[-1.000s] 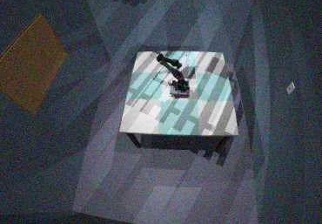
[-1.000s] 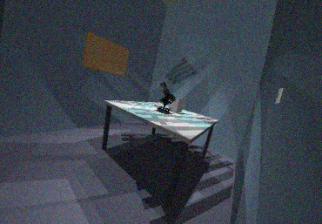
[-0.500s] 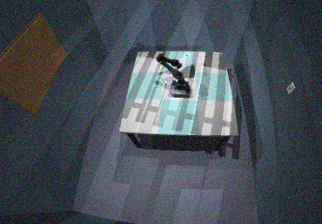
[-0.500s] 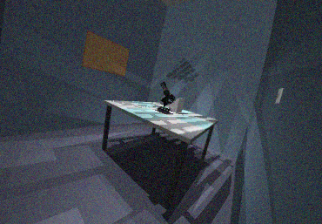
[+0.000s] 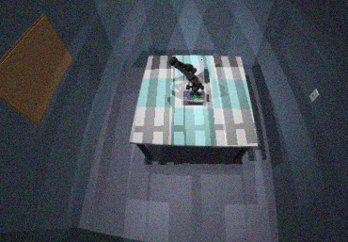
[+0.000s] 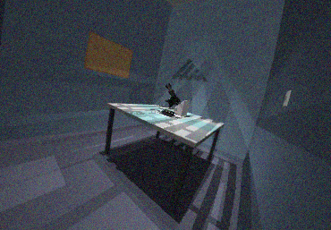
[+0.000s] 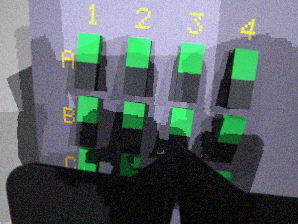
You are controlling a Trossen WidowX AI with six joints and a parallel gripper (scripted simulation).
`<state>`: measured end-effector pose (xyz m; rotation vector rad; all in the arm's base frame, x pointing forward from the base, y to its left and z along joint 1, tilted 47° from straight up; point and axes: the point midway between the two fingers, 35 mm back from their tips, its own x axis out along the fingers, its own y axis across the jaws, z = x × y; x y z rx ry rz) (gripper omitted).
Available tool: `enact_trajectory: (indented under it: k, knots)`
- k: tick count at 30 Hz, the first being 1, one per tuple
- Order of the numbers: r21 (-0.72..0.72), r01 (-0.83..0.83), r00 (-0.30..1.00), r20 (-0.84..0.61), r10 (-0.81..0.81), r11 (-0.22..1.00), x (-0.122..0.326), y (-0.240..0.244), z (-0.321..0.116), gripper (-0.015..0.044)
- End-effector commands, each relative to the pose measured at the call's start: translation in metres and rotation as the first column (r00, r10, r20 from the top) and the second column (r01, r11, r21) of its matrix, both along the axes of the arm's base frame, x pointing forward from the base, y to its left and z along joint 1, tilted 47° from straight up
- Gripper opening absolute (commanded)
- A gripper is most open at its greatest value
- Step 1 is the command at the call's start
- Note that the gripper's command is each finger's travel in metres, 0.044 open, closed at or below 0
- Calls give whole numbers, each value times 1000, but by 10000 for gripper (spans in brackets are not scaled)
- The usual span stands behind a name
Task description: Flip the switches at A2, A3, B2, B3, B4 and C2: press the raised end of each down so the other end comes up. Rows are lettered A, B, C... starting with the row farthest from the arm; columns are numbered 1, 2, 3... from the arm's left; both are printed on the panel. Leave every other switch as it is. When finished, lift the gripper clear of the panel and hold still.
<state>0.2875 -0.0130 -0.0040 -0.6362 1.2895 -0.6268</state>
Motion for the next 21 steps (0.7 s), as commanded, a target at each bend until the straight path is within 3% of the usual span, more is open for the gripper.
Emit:
enact_trajectory:
  k: [1, 10, 21]
  knots:
    - [10, -18, 999, 39, 17, 1000, -1, 24, 24, 0]
    - [9, -18, 999, 38, 17, 1000, -4, 2, 46, 0]
    - [10, 2, 1000, 21, -2, 1000, 4, -23, 24, 0]
